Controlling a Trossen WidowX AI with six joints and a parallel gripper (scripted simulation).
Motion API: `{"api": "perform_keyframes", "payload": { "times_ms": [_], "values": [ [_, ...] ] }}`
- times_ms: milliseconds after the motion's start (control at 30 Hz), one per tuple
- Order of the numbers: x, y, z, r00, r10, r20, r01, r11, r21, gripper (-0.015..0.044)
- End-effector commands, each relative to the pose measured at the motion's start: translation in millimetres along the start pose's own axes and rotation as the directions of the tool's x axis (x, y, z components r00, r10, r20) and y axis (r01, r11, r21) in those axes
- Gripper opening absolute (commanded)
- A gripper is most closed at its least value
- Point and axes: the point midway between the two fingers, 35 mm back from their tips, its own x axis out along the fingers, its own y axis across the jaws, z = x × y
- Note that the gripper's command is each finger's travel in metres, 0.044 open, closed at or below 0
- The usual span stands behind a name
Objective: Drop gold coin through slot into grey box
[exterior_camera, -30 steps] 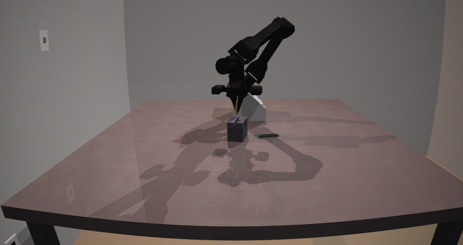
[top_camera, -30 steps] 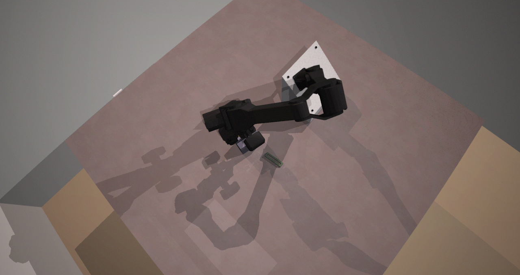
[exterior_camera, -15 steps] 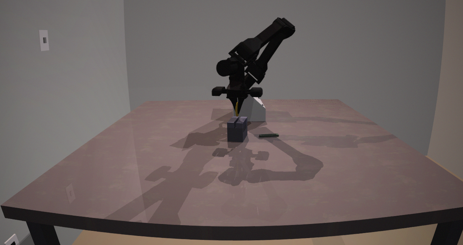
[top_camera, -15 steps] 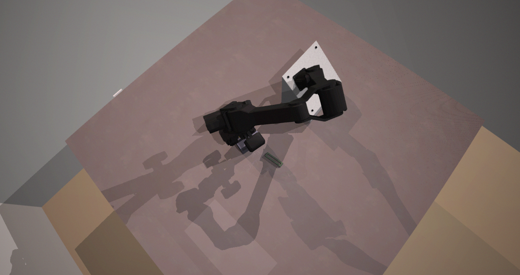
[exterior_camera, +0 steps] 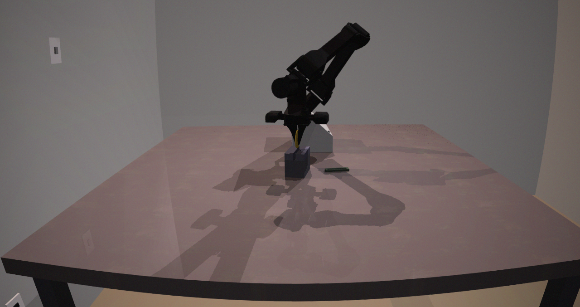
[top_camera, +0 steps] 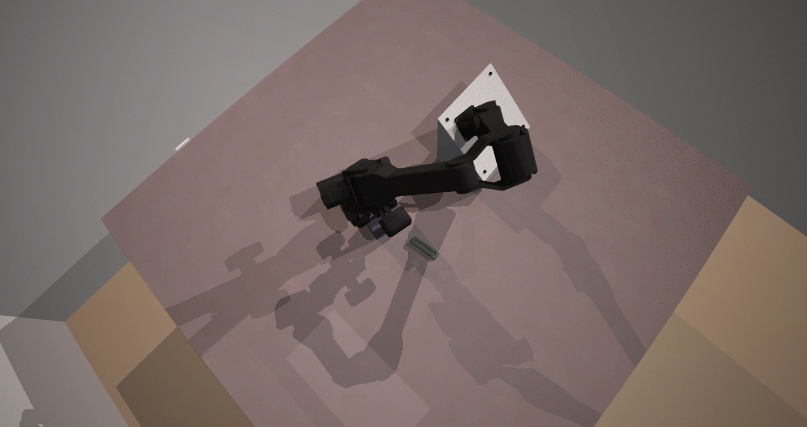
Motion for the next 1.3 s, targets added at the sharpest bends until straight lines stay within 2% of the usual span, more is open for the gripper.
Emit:
{"api": "perform_keyframes", "payload": {
  "times_ms": [0, 200, 400, 700, 1000, 1067, 1133, 1267],
  "values": [
    [2, 0, 0, 1.000, 0.004, 0.001, -0.004, 1.000, 0.003, 0.0000],
    [5, 1, 0, 1.000, 0.004, 0.001, -0.004, 1.000, 0.003, 0.0000],
    [3, 0, 0, 1.000, 0.000, 0.000, 0.000, 1.000, 0.000, 0.0157],
    [3, 0, 0, 1.000, 0.000, 0.000, 0.000, 1.000, 0.000, 0.0161],
    [-17, 0, 0, 1.000, 0.000, -0.001, 0.000, 1.000, 0.001, 0.0397],
    [-35, 0, -2, 1.000, 0.001, -0.004, -0.001, 1.000, 0.004, 0.0440],
    [-53, 1, -4, 1.000, 0.005, -0.007, -0.005, 1.000, 0.006, 0.0440],
    [-56, 1, -4, 1.000, 0.005, -0.008, -0.005, 1.000, 0.006, 0.0440]
  ]
}}
